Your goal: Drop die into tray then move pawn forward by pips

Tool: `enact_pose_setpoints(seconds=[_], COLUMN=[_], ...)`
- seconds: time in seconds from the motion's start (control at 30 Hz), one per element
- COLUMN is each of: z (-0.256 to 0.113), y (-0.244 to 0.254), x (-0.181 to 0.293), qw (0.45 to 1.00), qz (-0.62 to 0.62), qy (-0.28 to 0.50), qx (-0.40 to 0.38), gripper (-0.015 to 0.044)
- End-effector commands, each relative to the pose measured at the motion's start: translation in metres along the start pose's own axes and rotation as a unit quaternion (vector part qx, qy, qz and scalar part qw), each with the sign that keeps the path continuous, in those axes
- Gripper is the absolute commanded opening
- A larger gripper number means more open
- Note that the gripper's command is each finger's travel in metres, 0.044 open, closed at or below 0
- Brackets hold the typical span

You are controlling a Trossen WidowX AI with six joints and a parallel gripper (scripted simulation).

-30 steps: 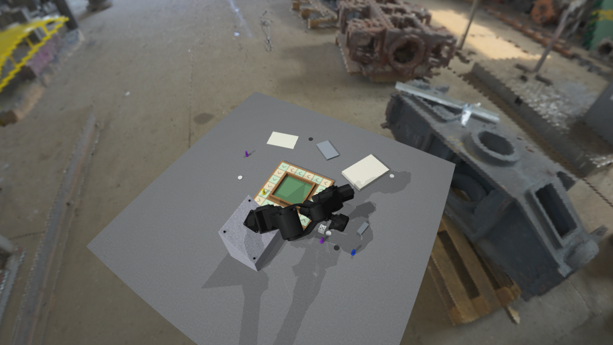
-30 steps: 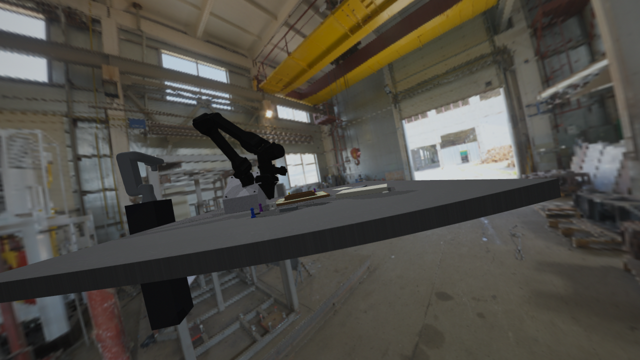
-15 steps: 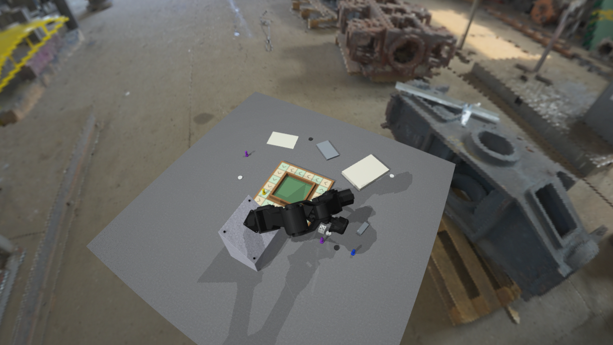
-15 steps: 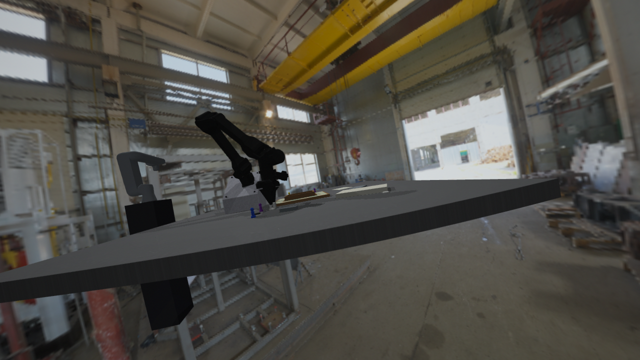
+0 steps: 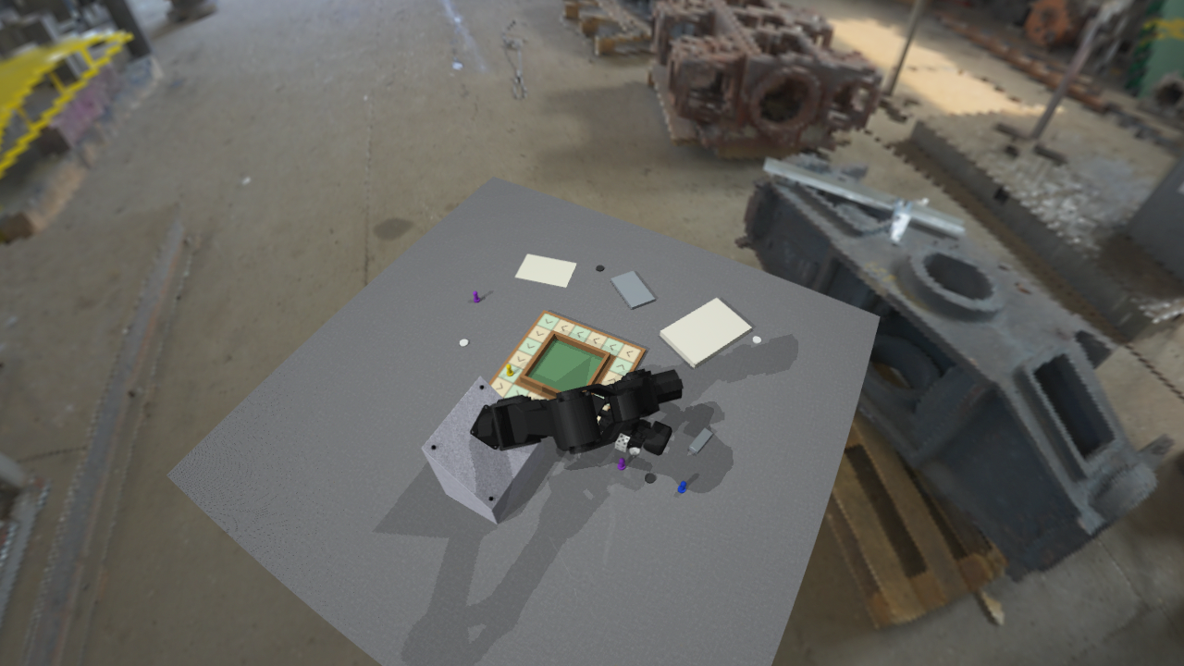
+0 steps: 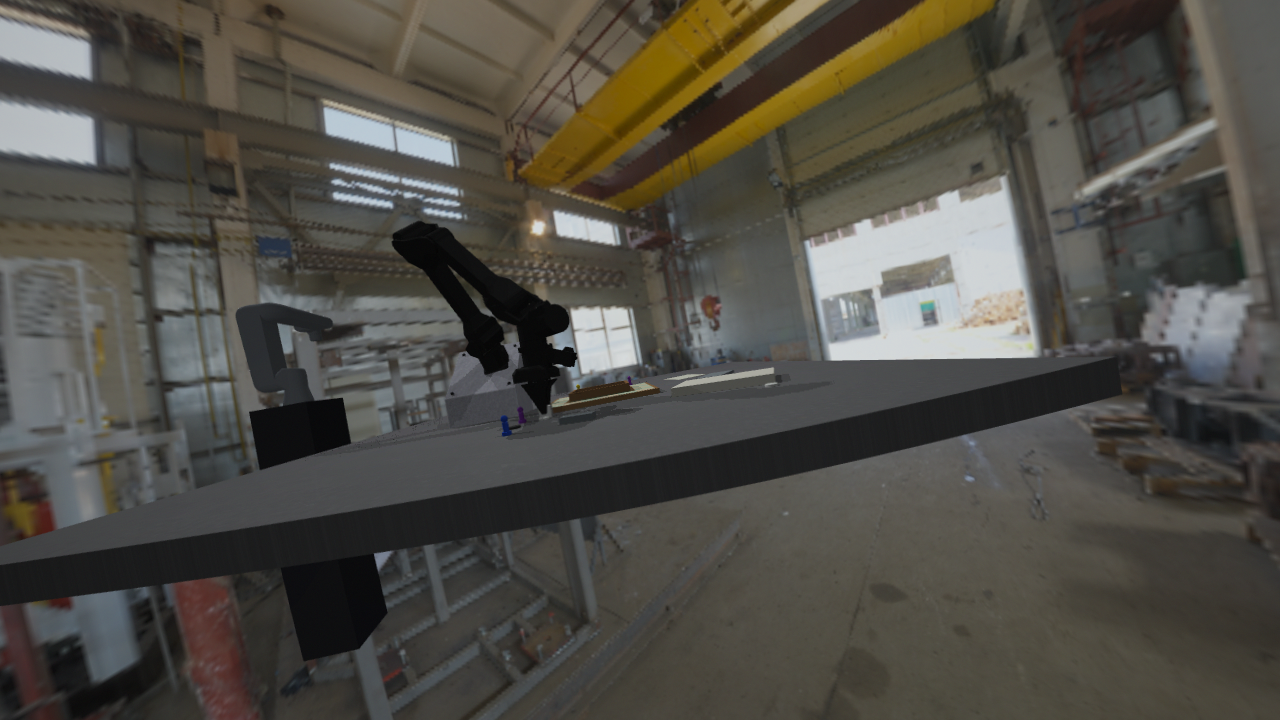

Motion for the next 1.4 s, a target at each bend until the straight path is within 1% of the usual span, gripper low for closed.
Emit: enact_pose_setpoints(seconds=[0.0, 0.1, 0.17, 0.2, 0.3, 0.5, 0.83, 1.17, 1.37], z=[0.001, 0.001, 0.000, -0.001, -0.010, -0.025, -0.071, -0.118, -0.121], y=[0.001, 0.001, 0.001, 0.002, 0.005, 0.005, 0.006, 0.004, 0.004], x=[0.000, 0.000, 0.000, -0.001, -0.006, -0.010, -0.012, -0.001, -0.001], qw=[1.000, 1.000, 1.000, 1.000, 0.999, 0.999, 1.000, 1.000, 1.000], qz=[-0.003, -0.003, -0.005, -0.010, -0.034, -0.028, -0.013, -0.004, -0.006], qy=[-0.002, -0.002, -0.003, -0.009, -0.036, -0.031, -0.015, -0.003, -0.002], qx=[-0.002, -0.002, -0.002, -0.003, -0.007, -0.014, -0.021, -0.007, -0.006], gripper=[0.0084, 0.0064, 0.0012, 0.0000, 0.0000, 0.0000, 0.0000, 0.0000, 0.0000])
Point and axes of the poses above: the point midway between the two fingers, 35 mm back from their tips, its own z axis out along the fingers, its own y axis across the jaws, x = y × z, the point moved 7 cm from there along -z, back along the fingers, and after that the axes turned 6 degrees about -z, right-handed, at the moved point
